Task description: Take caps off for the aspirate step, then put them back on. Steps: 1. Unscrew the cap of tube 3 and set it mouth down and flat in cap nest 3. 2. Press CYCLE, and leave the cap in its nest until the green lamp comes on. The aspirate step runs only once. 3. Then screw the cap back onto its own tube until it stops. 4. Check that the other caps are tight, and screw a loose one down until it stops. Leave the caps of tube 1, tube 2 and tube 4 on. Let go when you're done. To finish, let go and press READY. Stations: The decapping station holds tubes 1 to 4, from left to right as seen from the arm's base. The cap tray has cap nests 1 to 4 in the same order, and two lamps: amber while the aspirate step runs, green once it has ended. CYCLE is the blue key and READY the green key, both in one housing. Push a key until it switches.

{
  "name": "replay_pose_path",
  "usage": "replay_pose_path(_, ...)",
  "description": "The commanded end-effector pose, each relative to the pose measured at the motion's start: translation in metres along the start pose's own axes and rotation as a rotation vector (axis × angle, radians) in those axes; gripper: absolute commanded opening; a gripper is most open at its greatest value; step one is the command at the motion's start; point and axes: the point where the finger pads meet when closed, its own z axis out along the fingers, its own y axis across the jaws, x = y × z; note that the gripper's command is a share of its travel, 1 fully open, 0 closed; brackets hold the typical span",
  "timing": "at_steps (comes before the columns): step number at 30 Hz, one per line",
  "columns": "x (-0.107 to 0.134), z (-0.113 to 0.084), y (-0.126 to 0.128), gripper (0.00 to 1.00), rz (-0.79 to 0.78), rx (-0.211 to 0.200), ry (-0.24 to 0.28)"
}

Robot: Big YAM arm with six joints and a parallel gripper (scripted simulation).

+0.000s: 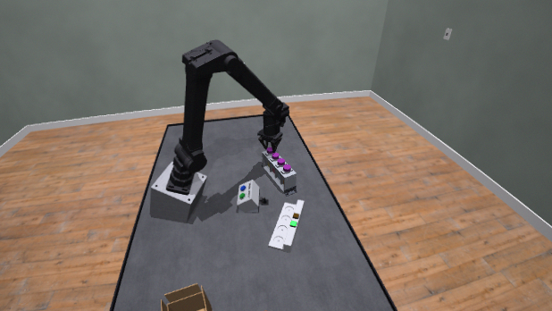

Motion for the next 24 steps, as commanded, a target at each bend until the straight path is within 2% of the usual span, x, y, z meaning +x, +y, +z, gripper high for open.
replay_pose_path(1,0.001,0.006,-0.007,0.49,0.011,0.002,-0.004)
replay_pose_path(5,0.003,0.011,-0.005,0.49,0.008,0.0,0.005)
replay_pose_path(9,0.001,0.007,-0.007,0.49,0.013,0.003,-0.006)
replay_pose_path(21,0.003,0.011,-0.006,0.49,0.012,0.002,0.0)
replay_pose_path(22,-0.008,-0.001,-0.007,0.0,0.014,0.006,-0.025)
replay_pose_path(24,-0.008,-0.001,-0.007,0.0,0.014,0.006,-0.025)
